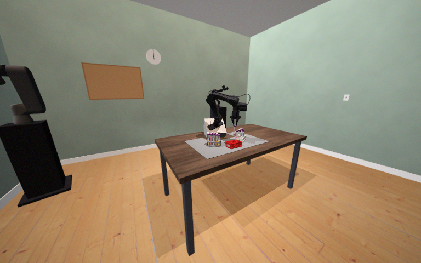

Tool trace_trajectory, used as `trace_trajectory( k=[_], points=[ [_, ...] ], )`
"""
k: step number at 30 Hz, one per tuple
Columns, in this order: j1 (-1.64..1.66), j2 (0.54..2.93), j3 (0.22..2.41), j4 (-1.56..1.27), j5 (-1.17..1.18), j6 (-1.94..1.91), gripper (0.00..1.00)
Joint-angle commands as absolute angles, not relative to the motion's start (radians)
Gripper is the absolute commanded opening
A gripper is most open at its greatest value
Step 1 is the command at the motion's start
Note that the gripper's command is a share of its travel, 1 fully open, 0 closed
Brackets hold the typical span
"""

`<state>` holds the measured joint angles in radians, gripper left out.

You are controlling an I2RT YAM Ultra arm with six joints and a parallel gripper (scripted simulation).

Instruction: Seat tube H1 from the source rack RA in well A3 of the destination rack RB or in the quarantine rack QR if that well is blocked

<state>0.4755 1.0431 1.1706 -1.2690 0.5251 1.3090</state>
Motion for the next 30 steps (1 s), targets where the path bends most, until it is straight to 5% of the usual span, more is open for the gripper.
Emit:
trace_trajectory(
  k=[1,30],
  points=[
    [0.463,1.061,1.214,-1.253,0.518,1.282,0.00],
    [0.371,1.195,1.385,-1.263,0.479,1.188,0.00]
  ],
)
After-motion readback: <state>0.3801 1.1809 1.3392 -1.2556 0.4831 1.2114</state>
